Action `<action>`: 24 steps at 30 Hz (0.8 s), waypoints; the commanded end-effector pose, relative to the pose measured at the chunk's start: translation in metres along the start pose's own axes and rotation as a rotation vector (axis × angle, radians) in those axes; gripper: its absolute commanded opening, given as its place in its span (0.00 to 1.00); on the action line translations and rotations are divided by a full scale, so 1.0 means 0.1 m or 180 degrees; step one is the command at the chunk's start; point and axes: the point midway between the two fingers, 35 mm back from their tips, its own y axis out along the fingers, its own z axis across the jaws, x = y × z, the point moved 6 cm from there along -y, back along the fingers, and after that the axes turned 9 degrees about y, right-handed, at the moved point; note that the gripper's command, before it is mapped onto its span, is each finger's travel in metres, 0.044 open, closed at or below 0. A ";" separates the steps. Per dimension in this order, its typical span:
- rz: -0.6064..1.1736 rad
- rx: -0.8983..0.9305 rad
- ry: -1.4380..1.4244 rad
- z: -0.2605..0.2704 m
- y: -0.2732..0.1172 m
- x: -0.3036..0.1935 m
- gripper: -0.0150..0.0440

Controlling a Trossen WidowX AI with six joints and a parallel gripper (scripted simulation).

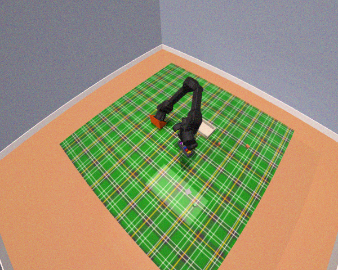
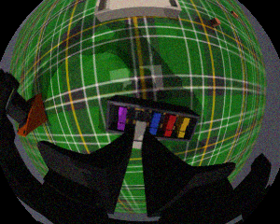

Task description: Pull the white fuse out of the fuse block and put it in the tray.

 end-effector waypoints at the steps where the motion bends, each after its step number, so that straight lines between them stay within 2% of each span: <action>1: 0.0019 0.0002 -0.0023 0.00 -0.03 0.00 0.25; 19: 0.0020 0.0002 -0.0021 0.00 -0.26 0.00 0.25; 24: 0.0051 -0.0014 -0.0011 0.01 -0.28 0.28 0.25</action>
